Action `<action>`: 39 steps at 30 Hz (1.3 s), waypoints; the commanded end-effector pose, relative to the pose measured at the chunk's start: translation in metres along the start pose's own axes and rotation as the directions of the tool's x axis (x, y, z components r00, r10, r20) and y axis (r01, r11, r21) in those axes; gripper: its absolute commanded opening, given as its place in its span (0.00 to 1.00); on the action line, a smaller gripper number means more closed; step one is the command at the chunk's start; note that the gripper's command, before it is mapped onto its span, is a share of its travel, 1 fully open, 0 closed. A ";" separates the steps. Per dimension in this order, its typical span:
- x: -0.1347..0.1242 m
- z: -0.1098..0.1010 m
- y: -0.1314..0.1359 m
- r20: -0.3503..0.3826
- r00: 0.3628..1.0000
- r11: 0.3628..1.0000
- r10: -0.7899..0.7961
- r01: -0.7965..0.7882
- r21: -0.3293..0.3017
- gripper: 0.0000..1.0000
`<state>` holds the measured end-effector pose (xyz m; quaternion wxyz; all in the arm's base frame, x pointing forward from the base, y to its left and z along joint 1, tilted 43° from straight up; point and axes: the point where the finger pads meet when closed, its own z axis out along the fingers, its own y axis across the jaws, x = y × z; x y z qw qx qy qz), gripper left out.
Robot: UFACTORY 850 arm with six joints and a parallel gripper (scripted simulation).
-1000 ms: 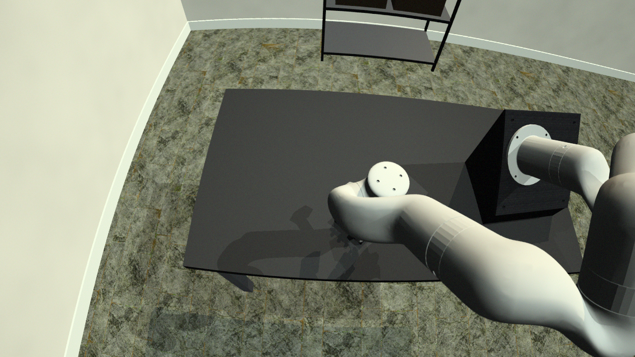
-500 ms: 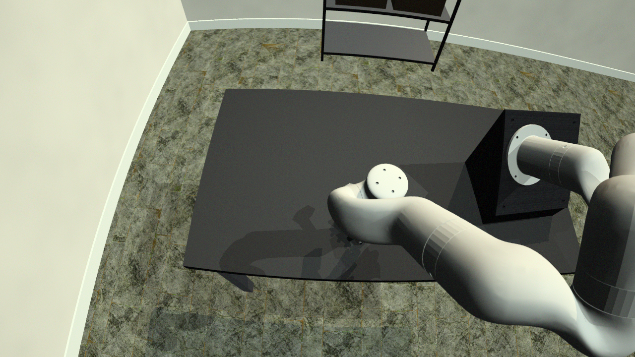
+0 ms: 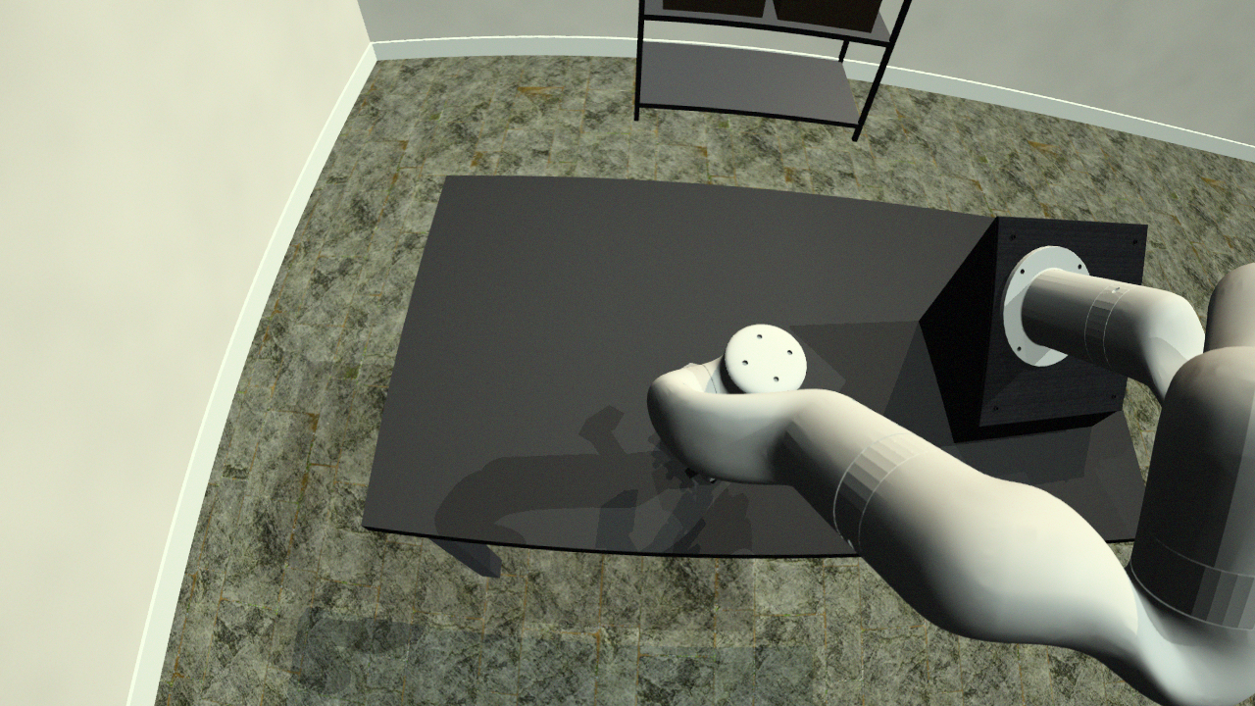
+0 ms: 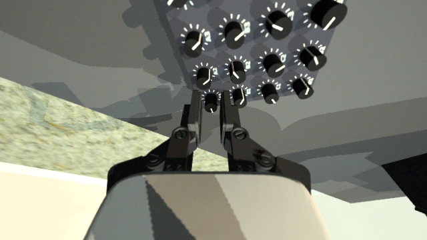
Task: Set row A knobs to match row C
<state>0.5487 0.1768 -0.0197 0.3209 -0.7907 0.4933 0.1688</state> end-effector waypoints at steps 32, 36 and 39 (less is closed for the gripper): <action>0.000 -0.001 -0.001 -0.001 1.000 1.000 0.000 0.000 0.001 0.08; 0.000 -0.001 -0.001 -0.001 1.000 1.000 0.000 0.000 0.001 0.08; 0.000 -0.001 -0.001 -0.001 1.000 1.000 0.000 0.000 0.001 0.08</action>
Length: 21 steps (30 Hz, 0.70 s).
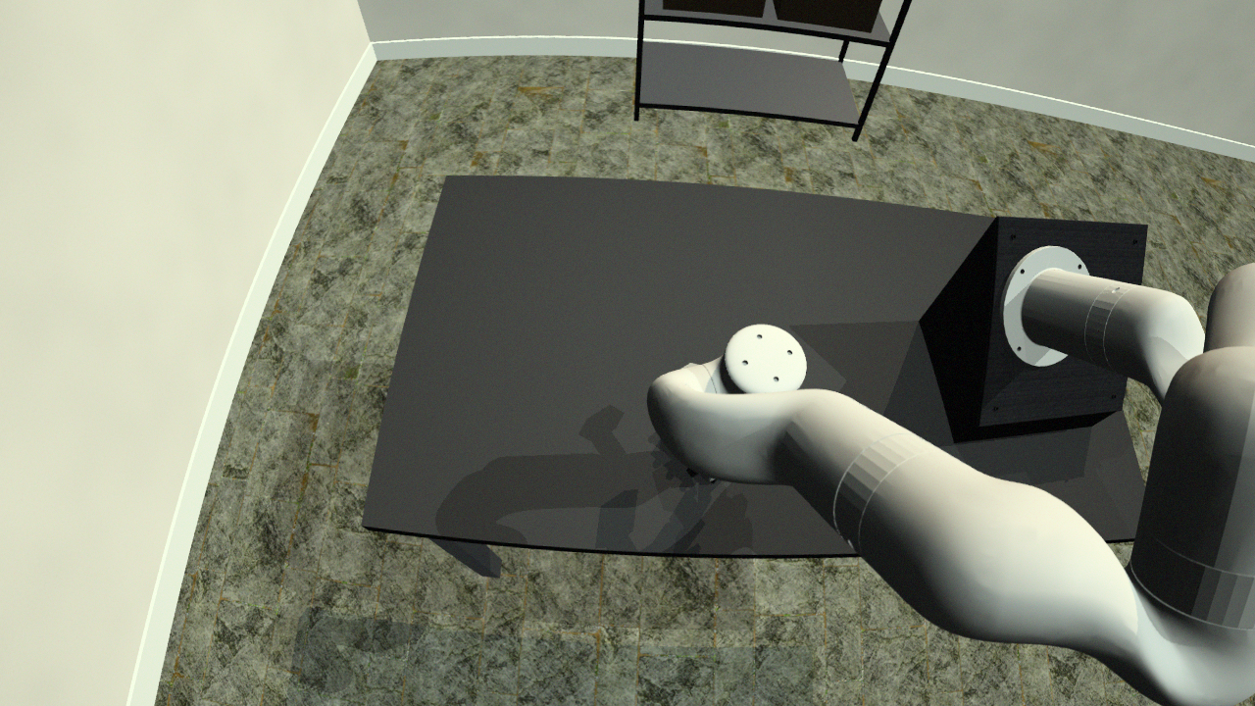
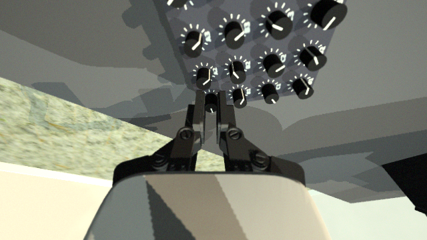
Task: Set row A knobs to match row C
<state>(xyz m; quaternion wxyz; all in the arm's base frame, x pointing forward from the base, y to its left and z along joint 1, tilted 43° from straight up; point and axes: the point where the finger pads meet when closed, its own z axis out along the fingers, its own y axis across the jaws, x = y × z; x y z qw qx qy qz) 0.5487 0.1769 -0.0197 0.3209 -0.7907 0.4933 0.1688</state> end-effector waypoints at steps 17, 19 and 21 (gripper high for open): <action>0.000 -0.001 -0.001 -0.001 1.000 1.000 0.000 0.000 0.001 0.08; 0.000 -0.001 -0.001 -0.001 1.000 1.000 -0.001 0.001 0.001 0.08; 0.000 -0.001 -0.001 -0.001 1.000 1.000 -0.008 0.008 0.001 0.08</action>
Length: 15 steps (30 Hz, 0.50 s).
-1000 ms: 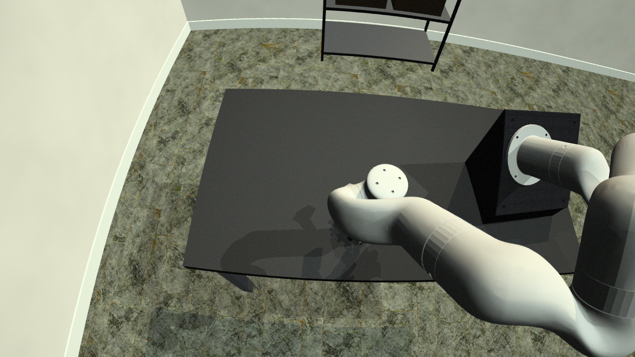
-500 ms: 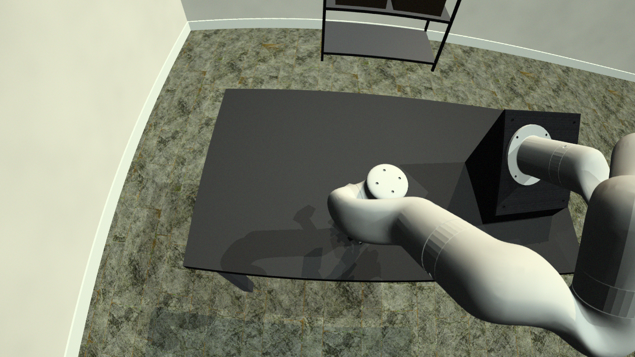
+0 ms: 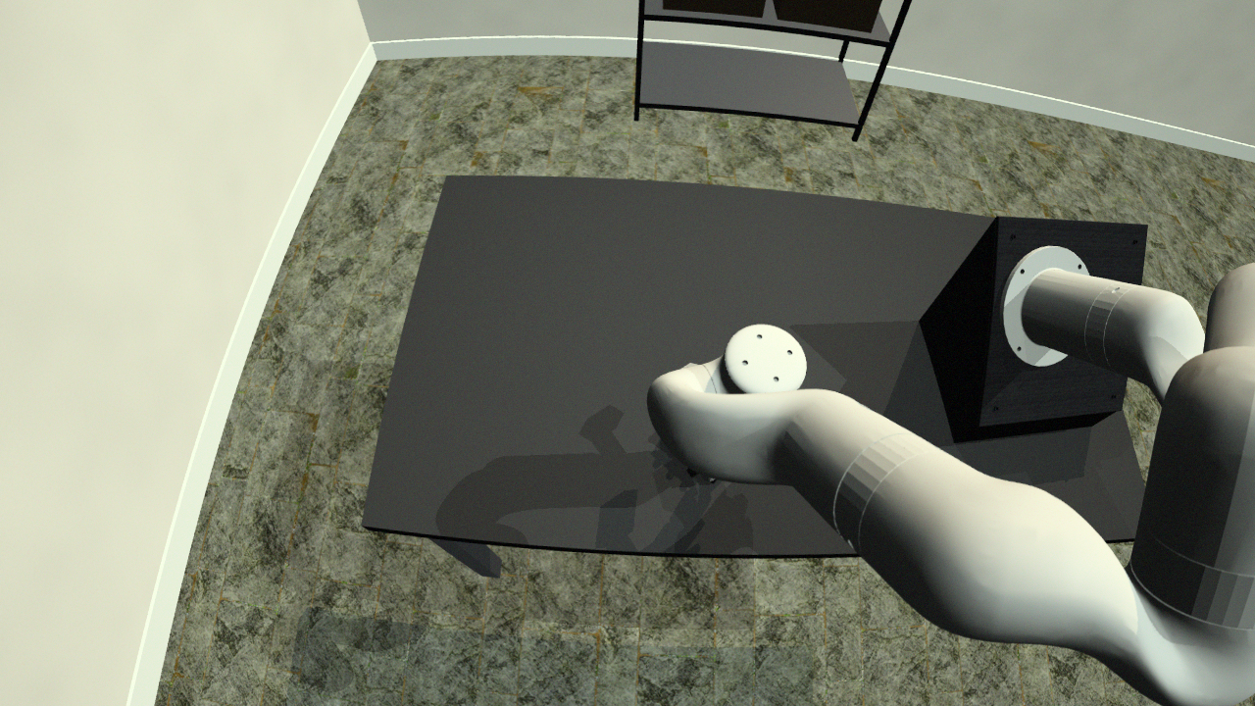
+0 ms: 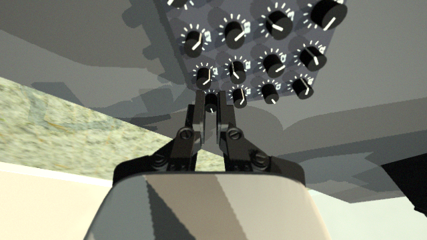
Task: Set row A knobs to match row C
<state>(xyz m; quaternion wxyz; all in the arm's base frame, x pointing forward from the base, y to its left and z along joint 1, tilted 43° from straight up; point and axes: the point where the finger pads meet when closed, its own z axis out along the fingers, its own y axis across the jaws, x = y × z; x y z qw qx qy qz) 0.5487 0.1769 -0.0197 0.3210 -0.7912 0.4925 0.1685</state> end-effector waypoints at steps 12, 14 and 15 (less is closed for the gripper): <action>0.000 -0.001 -0.001 -0.001 0.983 0.983 -0.181 0.181 0.001 0.08; 0.000 -0.001 -0.001 -0.001 0.972 0.972 -0.234 0.234 0.001 0.08; 0.000 -0.001 -0.001 -0.001 0.966 0.966 -0.260 0.260 0.001 0.08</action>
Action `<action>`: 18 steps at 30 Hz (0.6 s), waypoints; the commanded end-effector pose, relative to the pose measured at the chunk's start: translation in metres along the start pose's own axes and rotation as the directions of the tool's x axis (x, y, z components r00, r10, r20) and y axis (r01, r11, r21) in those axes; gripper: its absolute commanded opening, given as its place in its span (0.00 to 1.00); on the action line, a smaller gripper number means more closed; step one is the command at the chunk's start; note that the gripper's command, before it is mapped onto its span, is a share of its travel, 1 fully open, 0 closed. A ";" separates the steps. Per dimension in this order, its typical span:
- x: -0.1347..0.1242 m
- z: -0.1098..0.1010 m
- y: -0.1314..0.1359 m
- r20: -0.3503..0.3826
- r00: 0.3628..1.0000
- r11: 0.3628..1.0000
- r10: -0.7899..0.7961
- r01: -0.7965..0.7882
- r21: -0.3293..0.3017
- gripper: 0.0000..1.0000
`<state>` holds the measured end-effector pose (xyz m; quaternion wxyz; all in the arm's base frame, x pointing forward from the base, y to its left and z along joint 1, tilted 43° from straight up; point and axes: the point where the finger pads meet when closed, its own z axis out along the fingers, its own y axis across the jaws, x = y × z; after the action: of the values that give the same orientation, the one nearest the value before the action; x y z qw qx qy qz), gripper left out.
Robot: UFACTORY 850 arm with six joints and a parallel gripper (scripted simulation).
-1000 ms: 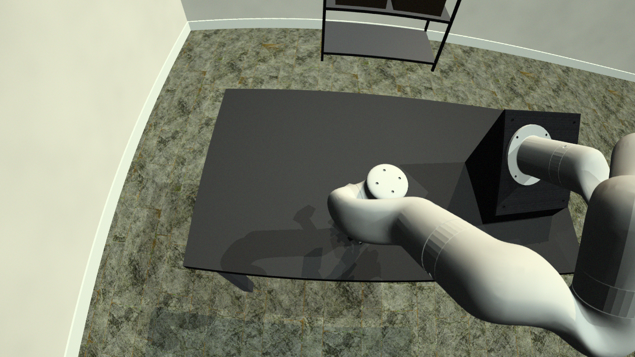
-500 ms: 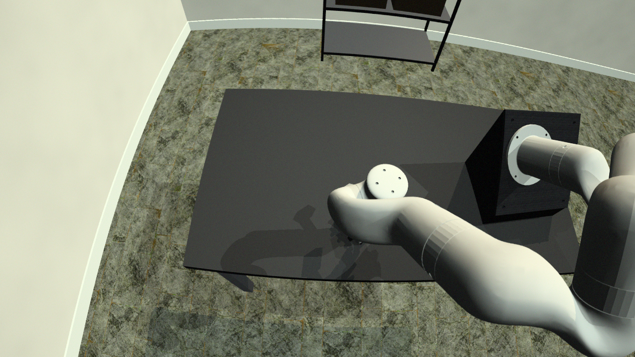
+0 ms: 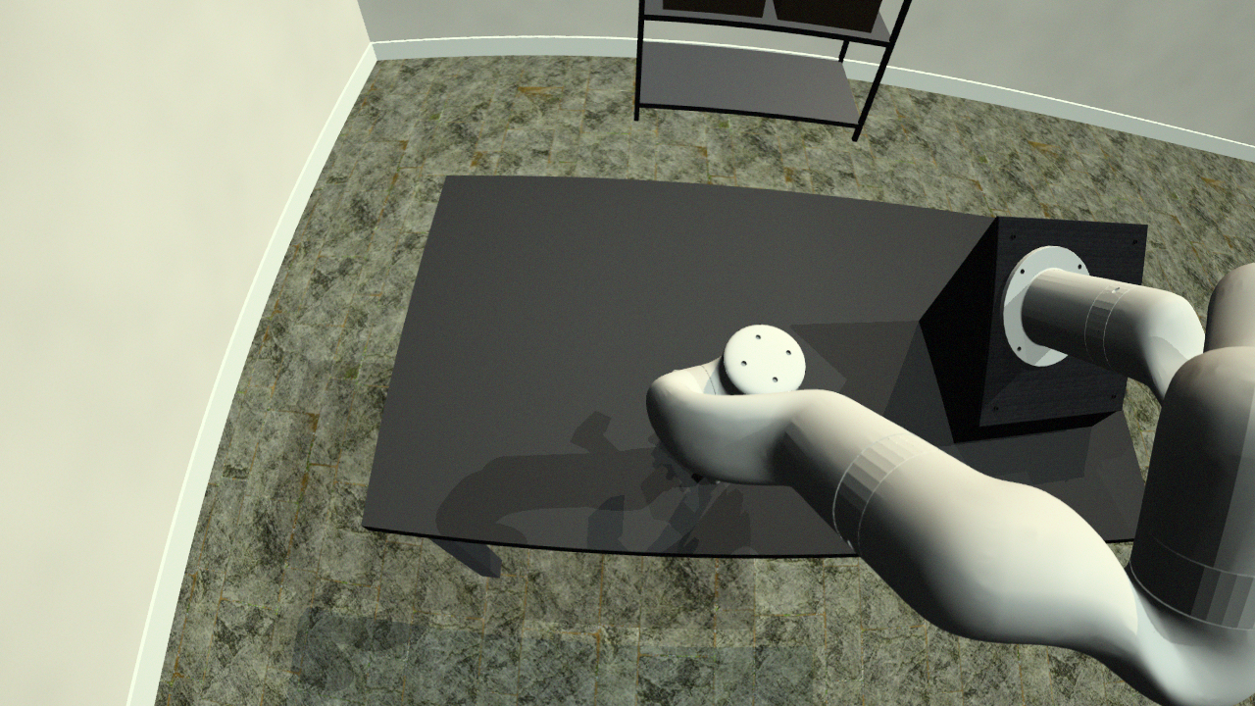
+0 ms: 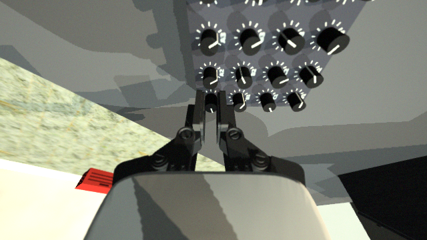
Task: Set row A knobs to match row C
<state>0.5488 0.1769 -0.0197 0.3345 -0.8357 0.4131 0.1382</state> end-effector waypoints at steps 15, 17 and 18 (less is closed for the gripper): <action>0.000 -0.001 -0.001 -0.004 0.968 0.968 -0.250 0.250 0.004 0.08; 0.000 -0.001 -0.001 -0.004 0.968 0.968 -0.250 0.250 0.004 0.08; 0.000 -0.001 -0.001 -0.004 0.968 0.968 -0.250 0.250 0.004 0.08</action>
<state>0.5487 0.1768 -0.0197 0.3503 -0.8804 0.3056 0.0935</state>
